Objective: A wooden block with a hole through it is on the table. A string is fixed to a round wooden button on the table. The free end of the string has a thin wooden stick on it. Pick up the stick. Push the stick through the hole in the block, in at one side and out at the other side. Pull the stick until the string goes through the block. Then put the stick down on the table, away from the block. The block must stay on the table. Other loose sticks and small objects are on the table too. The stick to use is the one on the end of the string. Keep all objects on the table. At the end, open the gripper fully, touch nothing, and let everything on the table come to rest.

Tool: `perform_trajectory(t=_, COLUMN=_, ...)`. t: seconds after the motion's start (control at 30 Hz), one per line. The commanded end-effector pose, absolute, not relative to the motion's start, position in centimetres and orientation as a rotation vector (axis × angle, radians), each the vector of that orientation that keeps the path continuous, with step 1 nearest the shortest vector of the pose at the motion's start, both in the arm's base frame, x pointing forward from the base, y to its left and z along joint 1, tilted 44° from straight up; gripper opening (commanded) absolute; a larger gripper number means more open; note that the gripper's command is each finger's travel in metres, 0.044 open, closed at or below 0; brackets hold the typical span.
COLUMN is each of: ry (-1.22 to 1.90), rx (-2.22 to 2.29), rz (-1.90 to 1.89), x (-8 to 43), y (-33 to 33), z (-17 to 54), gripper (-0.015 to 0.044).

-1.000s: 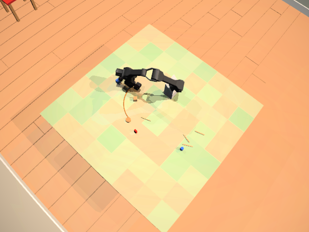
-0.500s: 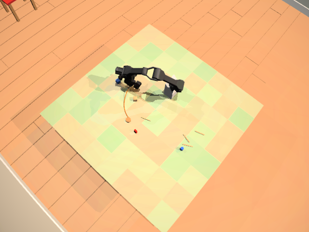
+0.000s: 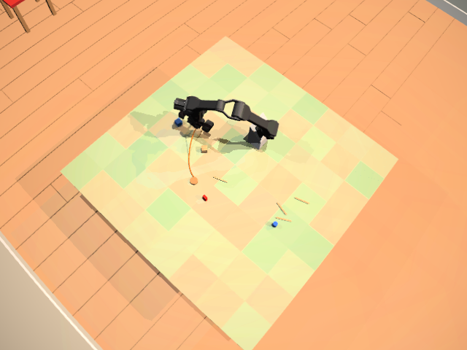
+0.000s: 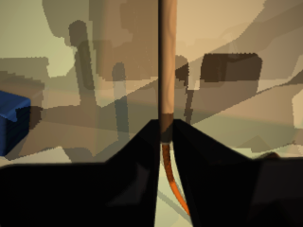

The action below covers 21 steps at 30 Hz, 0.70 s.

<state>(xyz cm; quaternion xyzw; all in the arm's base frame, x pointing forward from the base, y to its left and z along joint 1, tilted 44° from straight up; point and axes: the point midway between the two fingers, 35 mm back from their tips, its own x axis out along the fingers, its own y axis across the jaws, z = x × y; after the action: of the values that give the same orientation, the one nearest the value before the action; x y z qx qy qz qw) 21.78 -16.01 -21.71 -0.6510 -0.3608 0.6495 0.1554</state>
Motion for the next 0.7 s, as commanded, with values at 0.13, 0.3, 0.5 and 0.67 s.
perform_trajectory(t=0.13, ry=-1.036, rx=-1.871, rz=1.868, x=21.9, y=-17.0, z=-20.7, gripper=0.0)
perform_trajectory(t=0.3, ry=-1.034, rx=-1.863, rz=1.863, x=21.9, y=-16.7, z=-20.9, gripper=0.0)
perform_trajectory(t=0.5, ry=-1.041, rx=-1.846, rz=1.885, x=22.3, y=-16.9, z=-20.4, gripper=0.0)
perform_trajectory(t=0.67, ry=-1.048, rx=-1.833, rz=1.904, x=22.7, y=-17.1, z=-20.0, gripper=0.0)
